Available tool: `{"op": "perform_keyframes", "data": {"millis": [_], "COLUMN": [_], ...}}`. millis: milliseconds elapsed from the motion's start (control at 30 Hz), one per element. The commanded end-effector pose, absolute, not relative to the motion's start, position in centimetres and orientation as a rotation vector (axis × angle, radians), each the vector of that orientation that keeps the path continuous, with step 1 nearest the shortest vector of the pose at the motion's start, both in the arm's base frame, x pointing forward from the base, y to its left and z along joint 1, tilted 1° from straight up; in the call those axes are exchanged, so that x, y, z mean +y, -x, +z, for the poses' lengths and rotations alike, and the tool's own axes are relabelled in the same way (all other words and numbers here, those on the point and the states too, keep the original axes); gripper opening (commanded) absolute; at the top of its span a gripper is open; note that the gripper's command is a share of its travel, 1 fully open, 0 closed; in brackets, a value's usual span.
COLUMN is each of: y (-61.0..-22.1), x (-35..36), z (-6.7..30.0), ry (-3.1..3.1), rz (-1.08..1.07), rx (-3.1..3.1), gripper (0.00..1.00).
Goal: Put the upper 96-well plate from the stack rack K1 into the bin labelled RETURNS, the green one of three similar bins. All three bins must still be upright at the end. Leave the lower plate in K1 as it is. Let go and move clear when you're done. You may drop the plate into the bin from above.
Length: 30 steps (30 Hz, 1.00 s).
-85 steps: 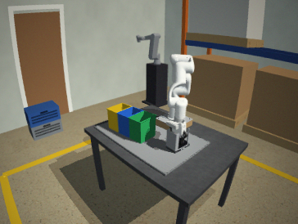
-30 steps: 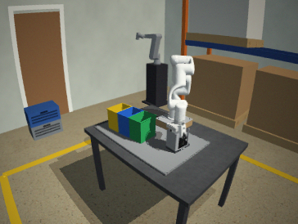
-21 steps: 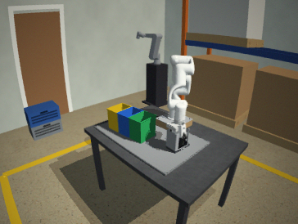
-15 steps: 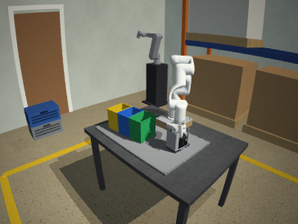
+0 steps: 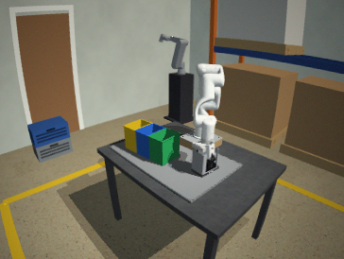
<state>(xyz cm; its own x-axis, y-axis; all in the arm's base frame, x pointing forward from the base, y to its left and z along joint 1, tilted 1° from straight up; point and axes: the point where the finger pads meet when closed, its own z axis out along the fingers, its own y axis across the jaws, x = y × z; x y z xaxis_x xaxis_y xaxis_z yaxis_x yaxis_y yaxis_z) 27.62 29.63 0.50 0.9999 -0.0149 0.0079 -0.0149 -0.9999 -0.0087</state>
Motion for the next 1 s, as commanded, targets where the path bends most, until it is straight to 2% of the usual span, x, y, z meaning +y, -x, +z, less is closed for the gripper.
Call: {"op": "perform_keyframes", "data": {"millis": [0,967], "y": [-27.7,-27.7], "x": [29.7,29.7], "z": [0.6,1.7], "ry": [3.130,3.130], "rz": [-0.016,-0.016], "rx": [0.023,0.023], "gripper": [0.00,0.00]}}
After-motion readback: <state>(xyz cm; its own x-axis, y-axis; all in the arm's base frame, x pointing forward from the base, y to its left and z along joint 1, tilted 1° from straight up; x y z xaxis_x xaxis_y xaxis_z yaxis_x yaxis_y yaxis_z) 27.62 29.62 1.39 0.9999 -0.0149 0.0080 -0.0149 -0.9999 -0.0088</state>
